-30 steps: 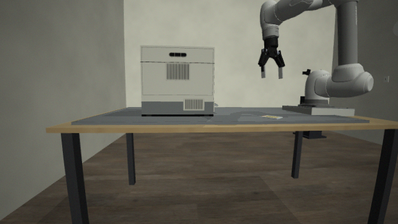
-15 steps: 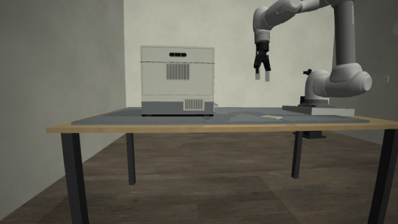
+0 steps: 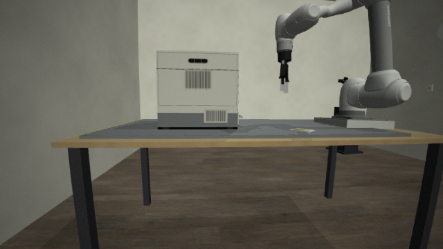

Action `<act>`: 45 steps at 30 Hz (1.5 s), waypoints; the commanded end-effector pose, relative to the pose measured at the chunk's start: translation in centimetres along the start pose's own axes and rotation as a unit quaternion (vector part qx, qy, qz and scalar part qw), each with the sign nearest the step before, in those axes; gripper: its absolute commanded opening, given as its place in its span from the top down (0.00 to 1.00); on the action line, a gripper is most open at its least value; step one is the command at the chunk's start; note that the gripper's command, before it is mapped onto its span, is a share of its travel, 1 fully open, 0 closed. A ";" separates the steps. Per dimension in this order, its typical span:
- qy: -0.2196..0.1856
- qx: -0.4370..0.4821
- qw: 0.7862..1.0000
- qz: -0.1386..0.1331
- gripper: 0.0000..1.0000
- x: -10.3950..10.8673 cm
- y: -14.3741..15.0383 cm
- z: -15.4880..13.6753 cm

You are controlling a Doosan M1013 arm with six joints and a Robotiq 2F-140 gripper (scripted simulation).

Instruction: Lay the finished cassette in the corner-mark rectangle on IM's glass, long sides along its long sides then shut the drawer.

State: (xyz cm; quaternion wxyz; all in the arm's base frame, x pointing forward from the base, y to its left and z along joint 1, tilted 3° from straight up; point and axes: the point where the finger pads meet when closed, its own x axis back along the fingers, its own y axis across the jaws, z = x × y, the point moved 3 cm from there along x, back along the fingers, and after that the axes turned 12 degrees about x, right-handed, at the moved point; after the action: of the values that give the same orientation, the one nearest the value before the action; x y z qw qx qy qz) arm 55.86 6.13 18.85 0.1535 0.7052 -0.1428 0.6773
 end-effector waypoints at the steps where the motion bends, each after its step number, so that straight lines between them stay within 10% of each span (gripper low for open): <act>1: 0.001 0.034 0.999 0.000 0.00 -0.1 0.9 0.6; 31: 0.011 0.264 0.964 -0.018 0.00 -1.1 9.4 5.2; 32: 0.011 0.280 0.960 -0.018 0.73 -1.2 9.3 5.7; 45: 0.016 0.450 0.893 -0.027 0.73 -2.6 7.6 10.7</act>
State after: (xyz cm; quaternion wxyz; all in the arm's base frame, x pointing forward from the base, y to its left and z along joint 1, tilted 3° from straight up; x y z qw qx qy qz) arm 61.19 -5.10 16.43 -0.1288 0.6993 0.1703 0.6822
